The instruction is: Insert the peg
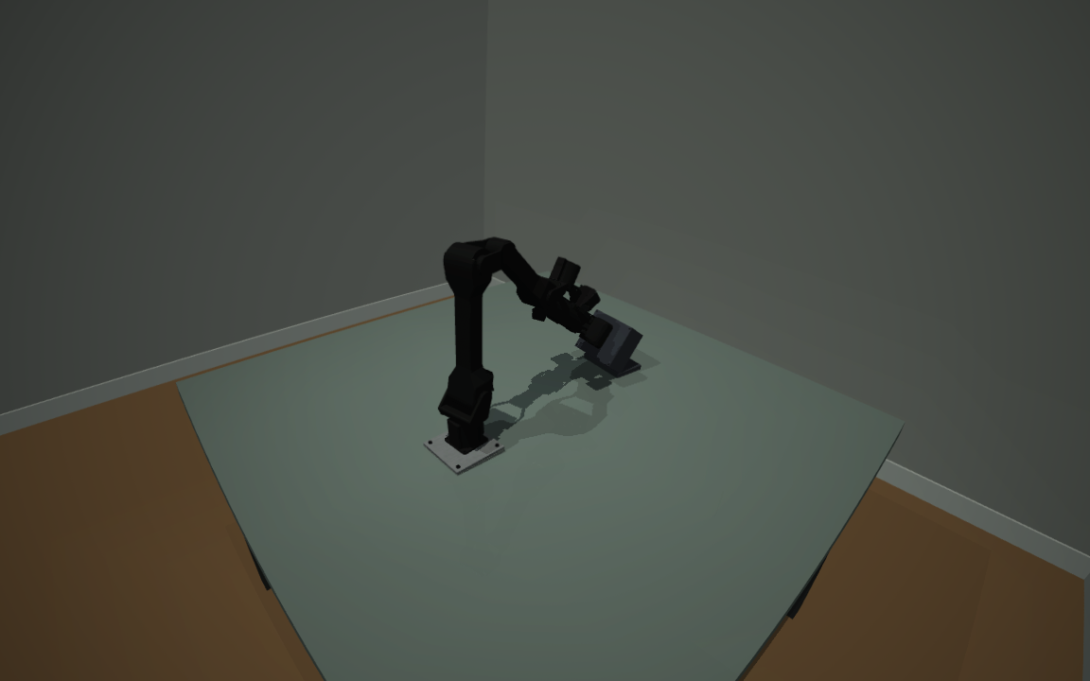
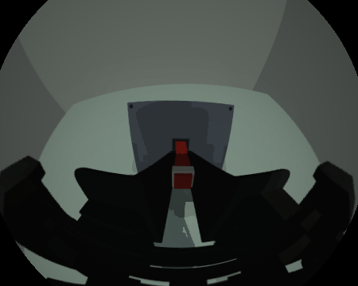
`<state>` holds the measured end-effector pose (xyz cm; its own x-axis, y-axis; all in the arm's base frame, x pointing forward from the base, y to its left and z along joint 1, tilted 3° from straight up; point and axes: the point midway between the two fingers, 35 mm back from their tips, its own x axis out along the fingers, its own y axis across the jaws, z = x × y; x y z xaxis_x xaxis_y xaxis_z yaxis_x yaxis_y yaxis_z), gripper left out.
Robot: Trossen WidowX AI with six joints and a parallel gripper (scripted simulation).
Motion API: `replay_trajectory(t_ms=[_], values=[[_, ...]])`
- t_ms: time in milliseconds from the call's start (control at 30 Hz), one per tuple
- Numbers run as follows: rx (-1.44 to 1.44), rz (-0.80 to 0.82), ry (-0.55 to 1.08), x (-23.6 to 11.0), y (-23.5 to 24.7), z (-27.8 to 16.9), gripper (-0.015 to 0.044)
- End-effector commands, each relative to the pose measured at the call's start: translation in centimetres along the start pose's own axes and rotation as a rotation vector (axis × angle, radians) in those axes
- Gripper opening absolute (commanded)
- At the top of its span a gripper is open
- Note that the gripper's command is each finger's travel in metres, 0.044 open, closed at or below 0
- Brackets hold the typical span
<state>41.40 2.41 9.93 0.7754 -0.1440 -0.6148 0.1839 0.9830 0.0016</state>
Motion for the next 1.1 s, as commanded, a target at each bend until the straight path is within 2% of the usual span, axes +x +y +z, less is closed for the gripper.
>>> replay_trajectory(t_ms=[0, 700, 1067], values=[[-0.004, 0.004, -0.002, 0.27, 0.07, 0.11, 0.0000], [0.000, 0.000, 0.000, 0.63, 0.01, 0.05, 0.0000], [0.000, 0.000, 0.000, 0.63, 0.01, 0.05, 0.0289]])
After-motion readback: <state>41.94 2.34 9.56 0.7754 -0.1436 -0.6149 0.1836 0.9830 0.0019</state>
